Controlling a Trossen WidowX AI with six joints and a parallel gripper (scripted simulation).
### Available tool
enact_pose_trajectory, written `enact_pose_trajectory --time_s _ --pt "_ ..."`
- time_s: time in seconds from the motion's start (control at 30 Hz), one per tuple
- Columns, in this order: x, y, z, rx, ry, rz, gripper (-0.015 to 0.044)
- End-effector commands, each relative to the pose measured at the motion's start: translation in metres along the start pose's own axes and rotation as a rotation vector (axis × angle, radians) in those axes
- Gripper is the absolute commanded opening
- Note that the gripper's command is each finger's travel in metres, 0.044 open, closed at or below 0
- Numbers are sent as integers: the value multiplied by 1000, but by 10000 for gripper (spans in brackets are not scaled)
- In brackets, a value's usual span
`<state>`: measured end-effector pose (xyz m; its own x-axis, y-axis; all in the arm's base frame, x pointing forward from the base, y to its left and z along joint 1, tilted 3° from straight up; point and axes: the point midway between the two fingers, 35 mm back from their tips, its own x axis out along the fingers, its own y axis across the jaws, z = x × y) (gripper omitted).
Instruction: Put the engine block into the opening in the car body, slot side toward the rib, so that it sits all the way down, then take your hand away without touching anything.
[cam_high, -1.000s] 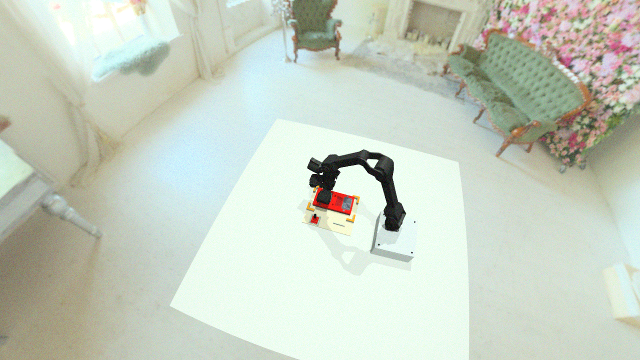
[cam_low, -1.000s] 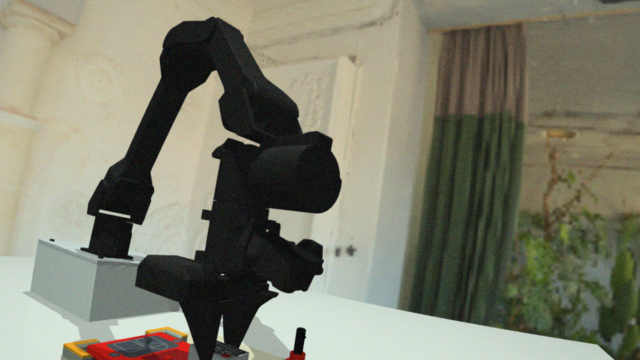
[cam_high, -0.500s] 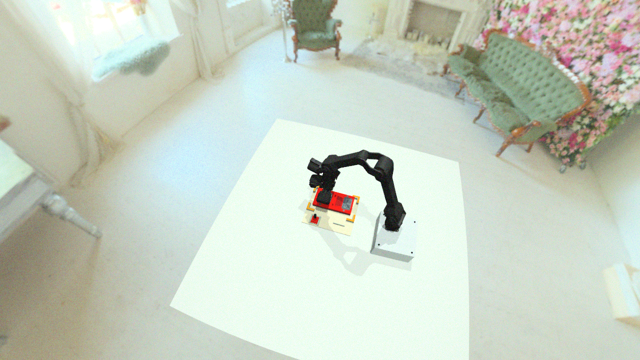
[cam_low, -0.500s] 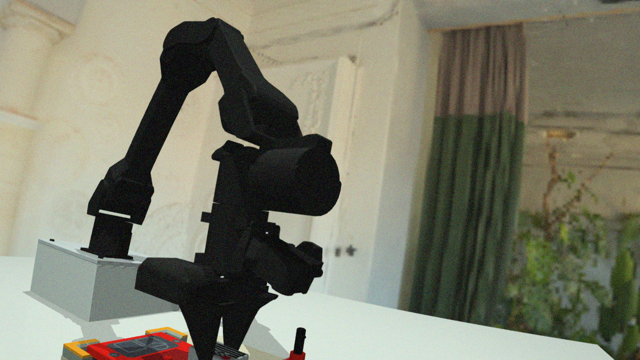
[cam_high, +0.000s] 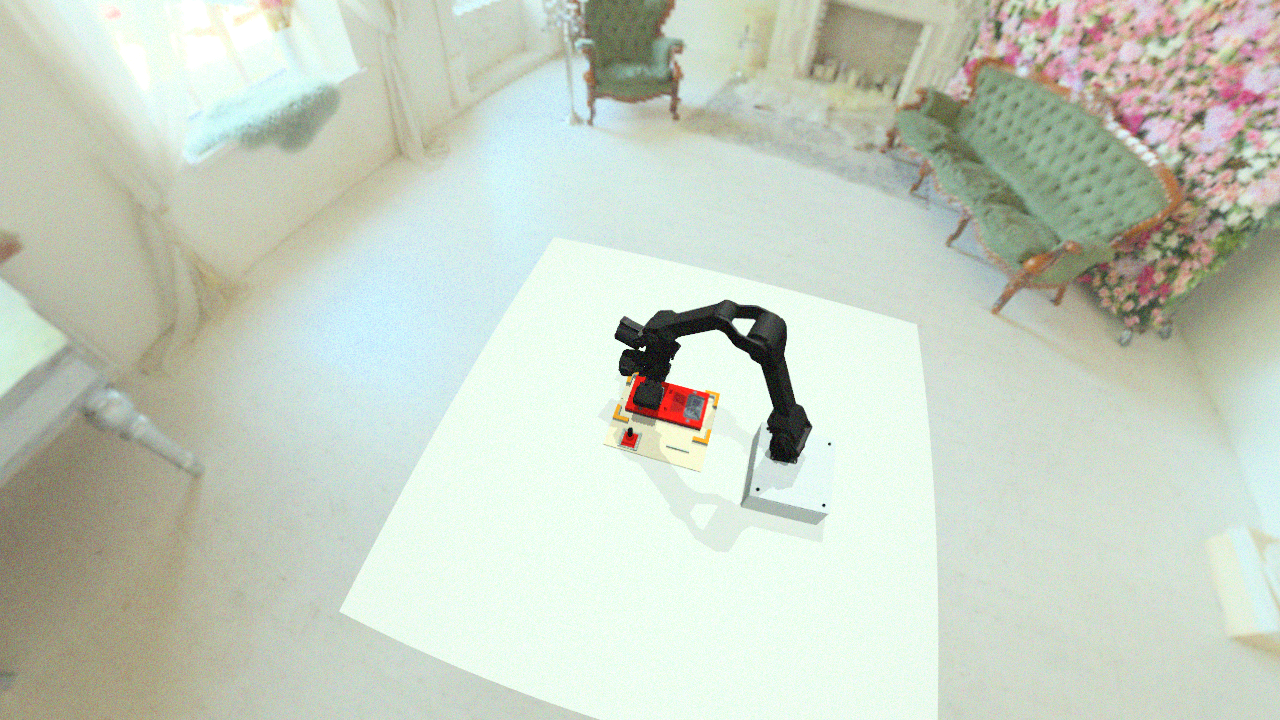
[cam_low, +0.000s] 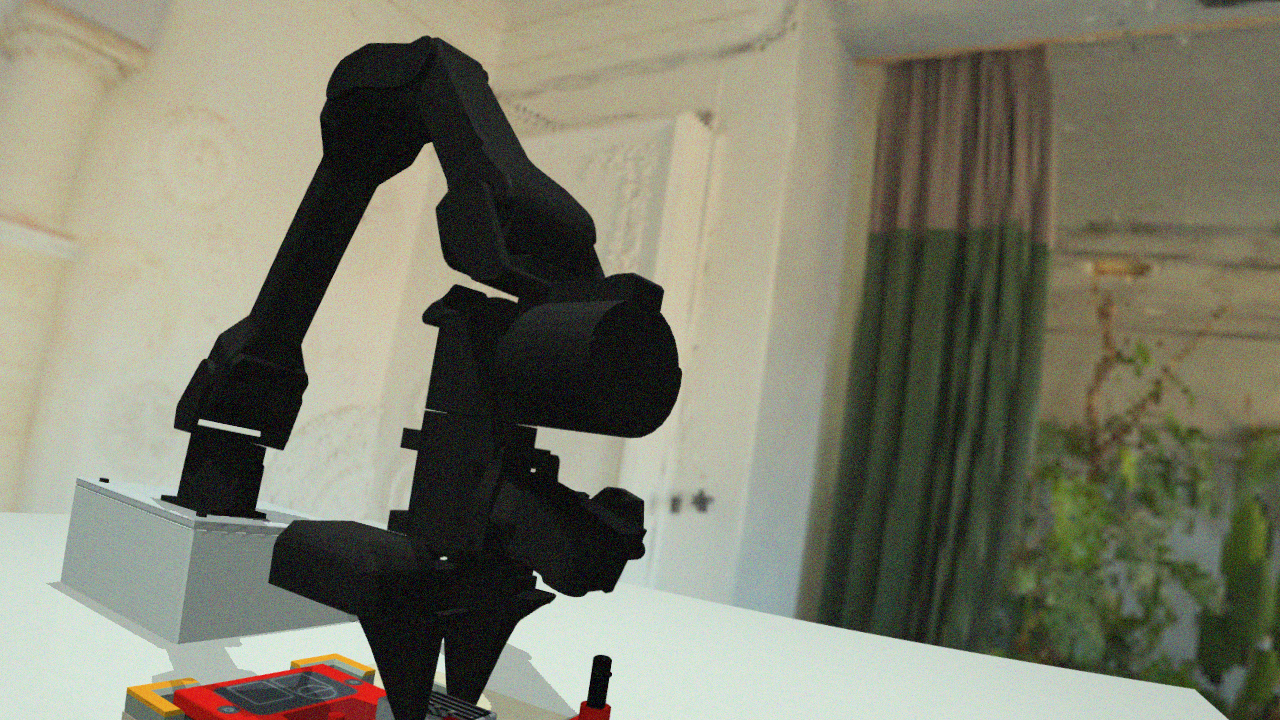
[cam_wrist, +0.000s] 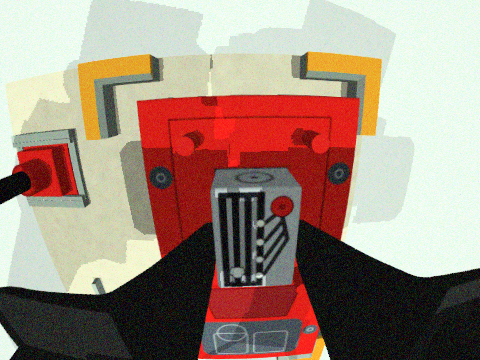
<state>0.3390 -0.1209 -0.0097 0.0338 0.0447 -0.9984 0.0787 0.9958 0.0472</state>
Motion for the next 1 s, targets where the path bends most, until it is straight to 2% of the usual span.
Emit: enact_pose_trajectory --time_s 0.0,0.23,0.6,0.9,0.97 --pt "1 0 0 -2 -2 0 158" --pt "2 0 0 -1 -2 0 158" --pt "1 0 0 0 0 0 440" --pt "1 0 0 0 0 0 440" --pt "-10 0 -1 0 -1 0 440"
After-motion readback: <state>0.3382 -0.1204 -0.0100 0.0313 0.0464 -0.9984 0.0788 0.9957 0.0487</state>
